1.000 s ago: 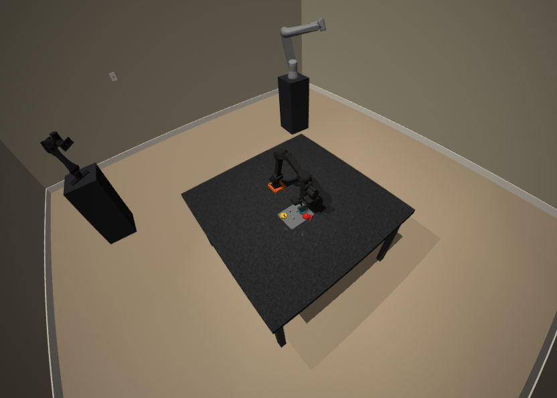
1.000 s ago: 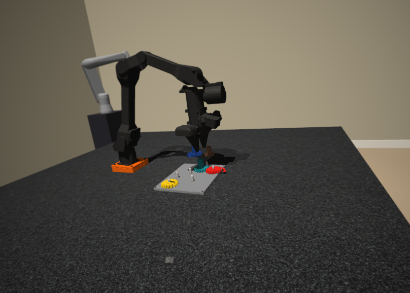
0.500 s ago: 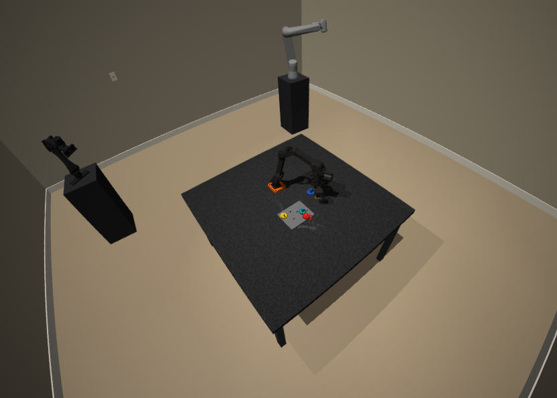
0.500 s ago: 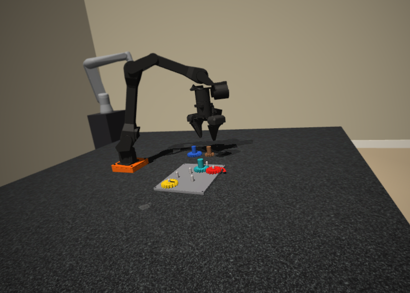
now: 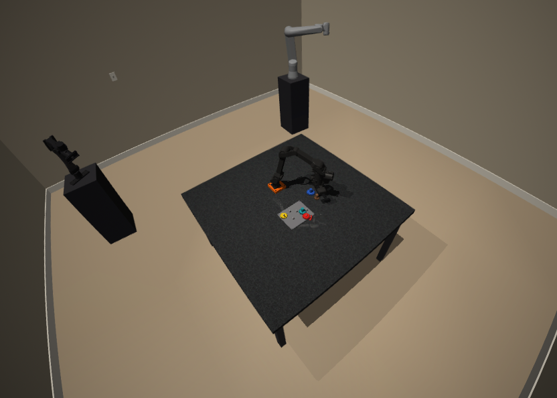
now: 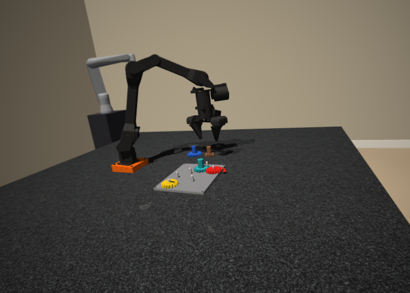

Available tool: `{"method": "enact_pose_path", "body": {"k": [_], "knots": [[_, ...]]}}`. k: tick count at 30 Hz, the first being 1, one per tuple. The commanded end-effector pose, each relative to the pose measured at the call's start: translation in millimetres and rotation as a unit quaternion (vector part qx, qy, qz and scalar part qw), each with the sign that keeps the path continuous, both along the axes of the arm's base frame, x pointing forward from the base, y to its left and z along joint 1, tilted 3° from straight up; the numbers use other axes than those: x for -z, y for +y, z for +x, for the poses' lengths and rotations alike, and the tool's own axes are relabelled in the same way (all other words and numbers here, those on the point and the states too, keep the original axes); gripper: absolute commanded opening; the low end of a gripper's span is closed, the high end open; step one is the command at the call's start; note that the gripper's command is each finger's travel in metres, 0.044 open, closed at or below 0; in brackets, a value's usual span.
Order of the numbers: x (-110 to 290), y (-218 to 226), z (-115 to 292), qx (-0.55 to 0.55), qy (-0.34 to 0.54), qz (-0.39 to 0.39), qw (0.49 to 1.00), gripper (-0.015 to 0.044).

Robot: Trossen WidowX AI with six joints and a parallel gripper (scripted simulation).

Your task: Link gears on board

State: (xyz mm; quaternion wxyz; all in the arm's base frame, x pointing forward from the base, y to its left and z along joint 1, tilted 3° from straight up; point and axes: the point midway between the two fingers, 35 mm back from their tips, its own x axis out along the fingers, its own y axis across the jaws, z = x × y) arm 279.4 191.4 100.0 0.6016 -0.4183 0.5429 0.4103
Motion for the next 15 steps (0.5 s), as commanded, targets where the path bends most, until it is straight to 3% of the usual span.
{"method": "enact_pose_path", "body": {"k": [1, 15], "knots": [[13, 0, -1, -0.003, 0.004, -0.005, 1.000, 0.0440], [31, 0, 0, -0.003, 0.004, -0.005, 1.000, 0.0440]]}}
